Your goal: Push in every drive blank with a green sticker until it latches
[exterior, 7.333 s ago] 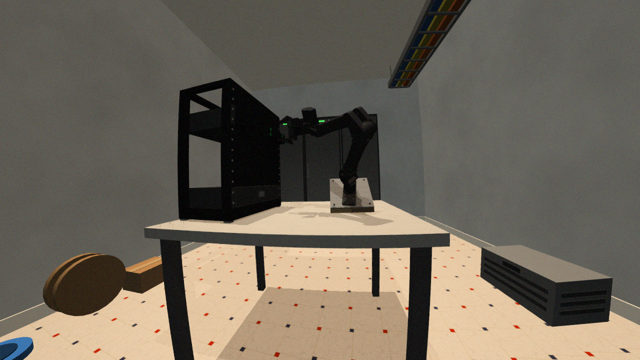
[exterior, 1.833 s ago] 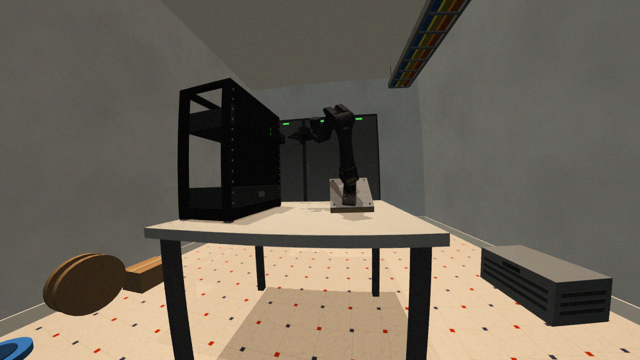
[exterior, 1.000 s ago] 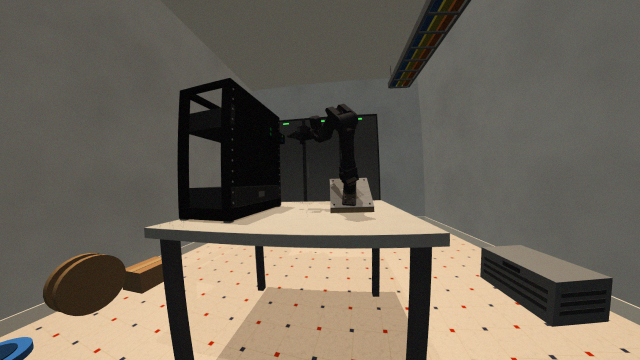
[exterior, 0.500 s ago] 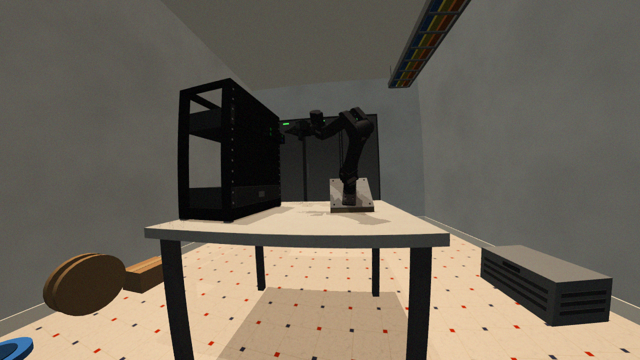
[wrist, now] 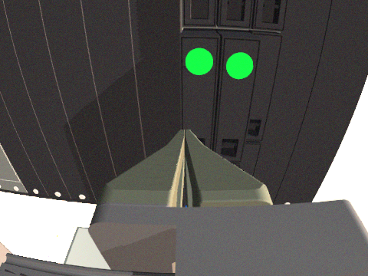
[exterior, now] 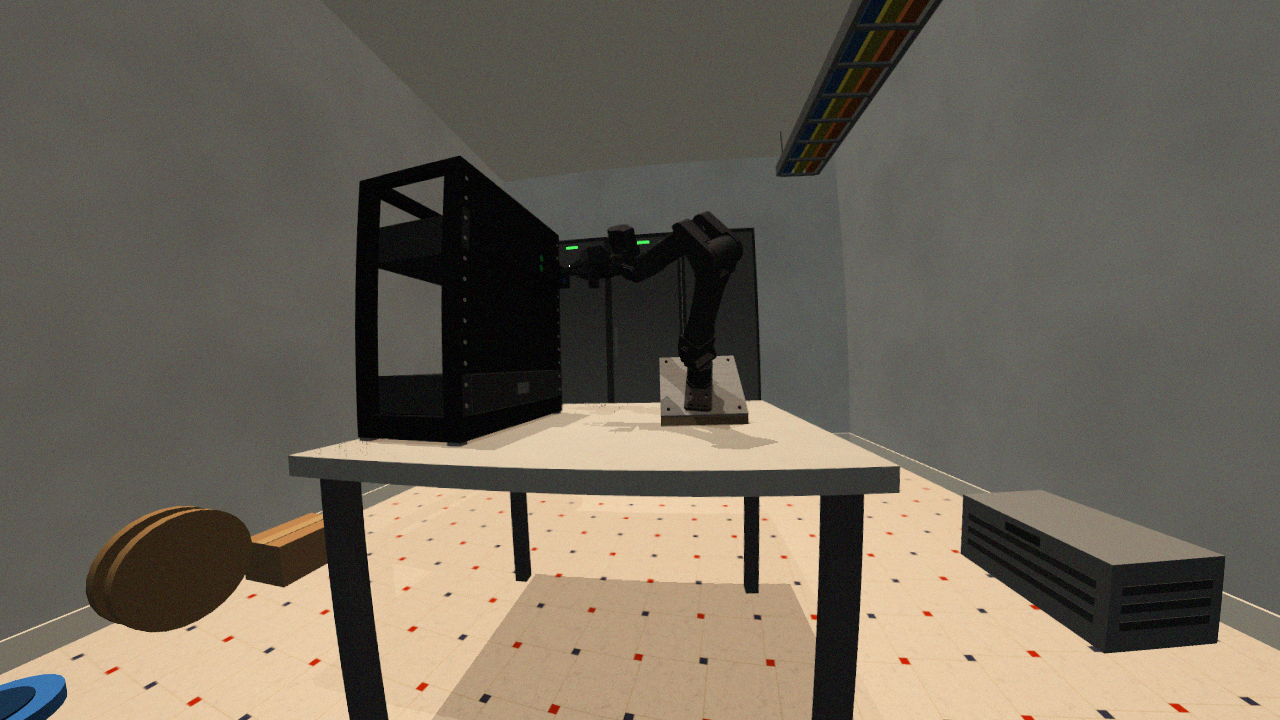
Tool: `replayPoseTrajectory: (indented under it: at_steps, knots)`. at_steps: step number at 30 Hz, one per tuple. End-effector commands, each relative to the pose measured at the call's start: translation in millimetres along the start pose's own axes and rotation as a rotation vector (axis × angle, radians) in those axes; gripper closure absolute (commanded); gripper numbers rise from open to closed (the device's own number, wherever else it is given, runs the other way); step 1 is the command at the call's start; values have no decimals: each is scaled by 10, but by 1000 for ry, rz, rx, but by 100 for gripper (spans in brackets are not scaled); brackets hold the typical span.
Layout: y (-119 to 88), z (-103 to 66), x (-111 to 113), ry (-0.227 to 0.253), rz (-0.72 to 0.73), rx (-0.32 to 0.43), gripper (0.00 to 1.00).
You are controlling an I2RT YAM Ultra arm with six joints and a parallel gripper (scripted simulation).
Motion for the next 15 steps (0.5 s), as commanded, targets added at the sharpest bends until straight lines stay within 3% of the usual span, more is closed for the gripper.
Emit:
replayPoseTrajectory:
  at_steps: [1, 4, 6, 8, 10, 15]
  knots:
    - [11, 165, -166, -54, -13, 18, 100]
    - [7, 356, -171, -54, -12, 18, 100]
    - [6, 398, -172, -54, -12, 18, 100]
    - [-46, 361, -206, -66, -10, 33, 100]
    - [54, 305, -280, -90, -32, 18, 100]
    - [2, 326, -233, -68, -12, 32, 100]
Point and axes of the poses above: the point where the finger pads meet when closed, its own z axis out along the fingers, its own x axis across the jaws, y = z × x, the point moved 10 cm from there along -z, back along the fingers, and after that the axes turned 5 degrees about -z, right-handed, at the moved point
